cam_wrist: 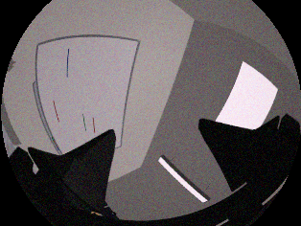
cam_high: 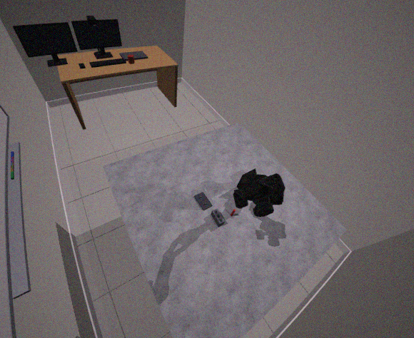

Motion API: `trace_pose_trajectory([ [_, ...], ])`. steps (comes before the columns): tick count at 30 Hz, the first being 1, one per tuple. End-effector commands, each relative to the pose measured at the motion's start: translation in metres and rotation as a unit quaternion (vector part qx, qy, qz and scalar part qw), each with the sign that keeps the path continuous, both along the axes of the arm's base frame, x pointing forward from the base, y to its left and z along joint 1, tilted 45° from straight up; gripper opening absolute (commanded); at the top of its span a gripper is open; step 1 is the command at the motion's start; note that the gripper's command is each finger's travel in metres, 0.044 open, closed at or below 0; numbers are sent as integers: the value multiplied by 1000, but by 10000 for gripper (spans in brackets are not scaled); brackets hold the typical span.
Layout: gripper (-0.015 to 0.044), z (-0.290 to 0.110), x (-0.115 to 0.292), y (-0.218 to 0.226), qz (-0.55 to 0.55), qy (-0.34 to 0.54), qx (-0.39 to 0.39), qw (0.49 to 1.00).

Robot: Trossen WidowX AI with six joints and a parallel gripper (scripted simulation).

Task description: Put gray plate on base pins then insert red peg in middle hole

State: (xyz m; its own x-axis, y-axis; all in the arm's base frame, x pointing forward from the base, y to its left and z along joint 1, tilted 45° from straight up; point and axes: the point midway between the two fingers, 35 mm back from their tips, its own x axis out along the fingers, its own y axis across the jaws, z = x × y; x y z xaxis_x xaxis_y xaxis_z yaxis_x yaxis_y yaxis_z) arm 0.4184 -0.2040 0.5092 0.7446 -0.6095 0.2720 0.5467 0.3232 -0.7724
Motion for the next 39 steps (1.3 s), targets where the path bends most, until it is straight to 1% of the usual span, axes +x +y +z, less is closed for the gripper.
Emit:
trace_pose_trajectory([
  [1, 426, 0, 0, 0, 0, 0, 0, 1000],
  [2, 440, 2, -1, 0, -1, -1, -3, 1000],
  [4, 440, 16, -13, 0, -7, -10, -25, 1000],
  [12, 440, 80, -95, -30, -122, -48, -138, 982],
  [18, 440, 132, -184, -41, -260, -66, -238, 934],
  [21, 440, 154, -230, -37, -330, -70, -282, 898],
  [23, 440, 169, -252, -24, -346, -78, -323, 877],
  [30, 440, 206, -350, 24, -512, -77, -408, 752],
  [33, 440, 215, -380, 54, -565, -57, -442, 694],
  [39, 440, 226, -438, 128, -690, -45, -476, 543],
])
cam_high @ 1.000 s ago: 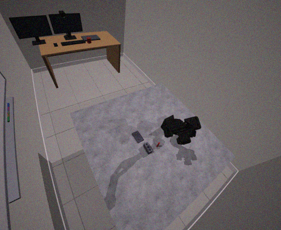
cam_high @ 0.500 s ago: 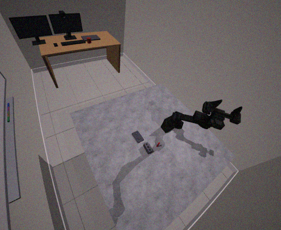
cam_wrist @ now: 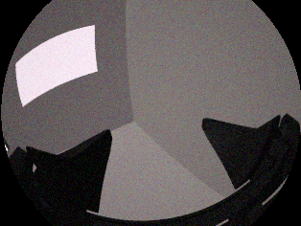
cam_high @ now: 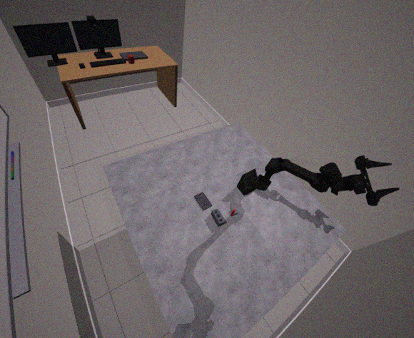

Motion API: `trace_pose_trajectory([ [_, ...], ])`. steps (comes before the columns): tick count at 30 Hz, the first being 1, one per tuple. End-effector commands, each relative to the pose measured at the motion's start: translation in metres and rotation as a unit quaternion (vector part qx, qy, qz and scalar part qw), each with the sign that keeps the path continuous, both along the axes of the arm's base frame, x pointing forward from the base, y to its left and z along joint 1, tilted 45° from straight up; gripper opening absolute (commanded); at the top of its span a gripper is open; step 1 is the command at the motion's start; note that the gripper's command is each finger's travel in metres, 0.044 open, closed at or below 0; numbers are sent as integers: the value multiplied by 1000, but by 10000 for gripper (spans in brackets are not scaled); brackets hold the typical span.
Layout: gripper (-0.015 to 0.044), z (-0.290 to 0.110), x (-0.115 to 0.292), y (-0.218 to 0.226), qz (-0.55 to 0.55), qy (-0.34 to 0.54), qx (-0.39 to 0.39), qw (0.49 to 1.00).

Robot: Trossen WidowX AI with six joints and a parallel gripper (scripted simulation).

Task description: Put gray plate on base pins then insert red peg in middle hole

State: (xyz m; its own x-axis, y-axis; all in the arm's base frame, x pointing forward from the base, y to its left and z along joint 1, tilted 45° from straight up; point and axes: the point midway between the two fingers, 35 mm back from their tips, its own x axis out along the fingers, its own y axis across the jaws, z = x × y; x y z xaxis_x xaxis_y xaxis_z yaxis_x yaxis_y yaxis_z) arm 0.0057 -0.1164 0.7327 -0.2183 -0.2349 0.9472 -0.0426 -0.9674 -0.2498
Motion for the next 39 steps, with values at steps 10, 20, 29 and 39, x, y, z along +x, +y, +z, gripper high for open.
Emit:
trace_pose_trajectory([
  [10, 440, -9, -61, 183, -345, -80, -163, 921],
  [20, 440, -63, -22, 329, -570, -179, -277, 752],
  [29, 440, -137, 66, 410, -689, -276, -364, 562],
  [39, 440, -222, 176, 431, -721, -337, -468, 383],
])
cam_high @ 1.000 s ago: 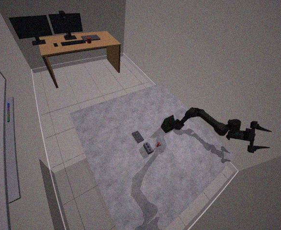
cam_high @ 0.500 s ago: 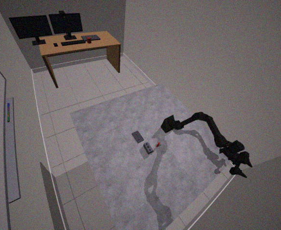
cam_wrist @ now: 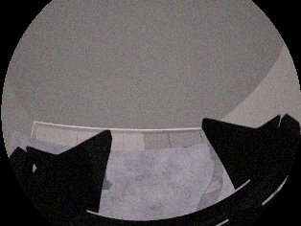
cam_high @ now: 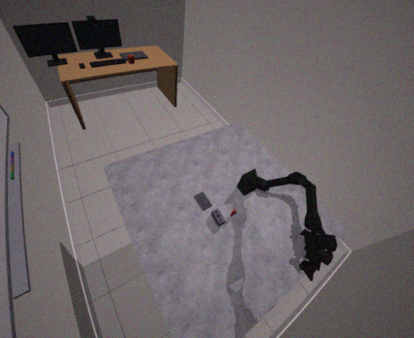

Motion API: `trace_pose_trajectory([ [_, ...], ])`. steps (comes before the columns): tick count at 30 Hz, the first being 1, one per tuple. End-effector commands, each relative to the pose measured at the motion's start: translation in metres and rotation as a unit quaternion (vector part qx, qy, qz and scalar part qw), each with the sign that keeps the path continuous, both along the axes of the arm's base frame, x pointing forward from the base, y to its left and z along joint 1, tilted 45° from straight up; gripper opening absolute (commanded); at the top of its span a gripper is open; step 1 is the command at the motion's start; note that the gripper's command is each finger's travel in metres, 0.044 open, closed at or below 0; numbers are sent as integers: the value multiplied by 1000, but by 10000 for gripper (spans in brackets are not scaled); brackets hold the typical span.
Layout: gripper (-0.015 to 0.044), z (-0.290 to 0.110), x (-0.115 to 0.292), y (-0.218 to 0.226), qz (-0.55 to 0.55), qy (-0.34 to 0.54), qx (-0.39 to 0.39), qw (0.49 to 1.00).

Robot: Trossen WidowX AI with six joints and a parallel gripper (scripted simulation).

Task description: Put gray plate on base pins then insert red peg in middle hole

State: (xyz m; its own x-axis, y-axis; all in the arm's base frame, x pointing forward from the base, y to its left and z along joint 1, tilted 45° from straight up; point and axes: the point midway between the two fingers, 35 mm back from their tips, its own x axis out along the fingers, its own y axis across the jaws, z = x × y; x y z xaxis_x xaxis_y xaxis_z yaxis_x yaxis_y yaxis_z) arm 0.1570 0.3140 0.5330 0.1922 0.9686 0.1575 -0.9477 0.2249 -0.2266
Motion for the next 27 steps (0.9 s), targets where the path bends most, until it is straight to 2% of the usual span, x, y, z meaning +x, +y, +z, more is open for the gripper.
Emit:
trace_pose_trajectory([
  [1, 440, -30, 32, 1, -38, -3, -52, 998],
  [8, 440, -112, 112, -14, -97, -16, -199, 975],
  [16, 440, -215, 185, -74, -110, 6, -357, 927],
  [21, 440, -275, 210, -127, -88, 40, -429, 898],
  [27, 440, -342, 218, -202, -38, 96, -476, 873],
])
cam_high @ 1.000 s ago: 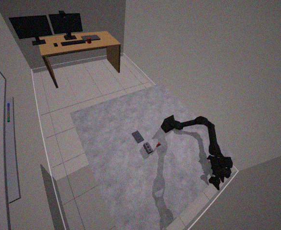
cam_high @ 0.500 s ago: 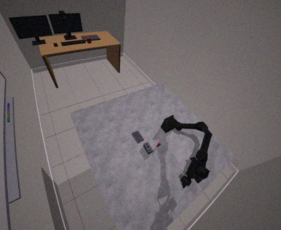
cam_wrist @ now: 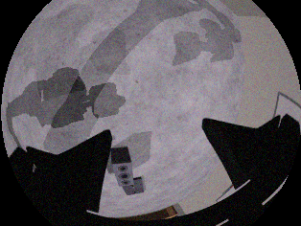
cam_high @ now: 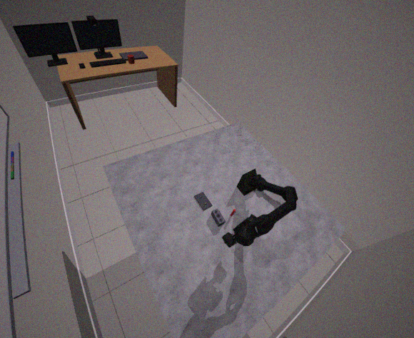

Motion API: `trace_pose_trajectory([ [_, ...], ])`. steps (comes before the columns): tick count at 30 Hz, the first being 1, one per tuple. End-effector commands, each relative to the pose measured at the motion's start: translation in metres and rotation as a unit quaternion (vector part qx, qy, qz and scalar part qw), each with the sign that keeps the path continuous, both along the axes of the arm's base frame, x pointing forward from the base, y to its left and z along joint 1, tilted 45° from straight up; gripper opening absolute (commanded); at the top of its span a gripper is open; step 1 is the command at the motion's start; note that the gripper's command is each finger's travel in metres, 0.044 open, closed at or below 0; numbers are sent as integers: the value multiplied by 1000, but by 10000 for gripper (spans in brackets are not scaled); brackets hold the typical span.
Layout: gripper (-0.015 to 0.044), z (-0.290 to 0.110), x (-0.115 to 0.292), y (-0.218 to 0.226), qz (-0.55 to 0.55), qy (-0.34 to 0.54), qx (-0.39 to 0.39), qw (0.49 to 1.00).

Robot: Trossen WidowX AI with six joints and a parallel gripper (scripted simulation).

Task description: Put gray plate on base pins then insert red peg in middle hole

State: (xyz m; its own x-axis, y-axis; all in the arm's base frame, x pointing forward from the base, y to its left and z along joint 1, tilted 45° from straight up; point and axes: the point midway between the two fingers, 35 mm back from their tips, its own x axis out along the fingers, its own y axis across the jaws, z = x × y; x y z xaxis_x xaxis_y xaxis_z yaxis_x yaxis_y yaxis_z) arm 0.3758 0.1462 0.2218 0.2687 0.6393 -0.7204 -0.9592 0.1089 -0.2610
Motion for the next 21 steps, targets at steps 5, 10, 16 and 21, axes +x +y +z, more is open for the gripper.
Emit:
trace_pose_trajectory([
  [5, 440, -74, -14, -97, 29, 108, 1, 994],
  [10, 440, -98, -37, -137, 38, 144, 35, 988],
  [16, 440, -104, -36, -131, 38, 144, 35, 988],
  [21, 440, -142, -36, -93, 38, 143, 36, 988],
])
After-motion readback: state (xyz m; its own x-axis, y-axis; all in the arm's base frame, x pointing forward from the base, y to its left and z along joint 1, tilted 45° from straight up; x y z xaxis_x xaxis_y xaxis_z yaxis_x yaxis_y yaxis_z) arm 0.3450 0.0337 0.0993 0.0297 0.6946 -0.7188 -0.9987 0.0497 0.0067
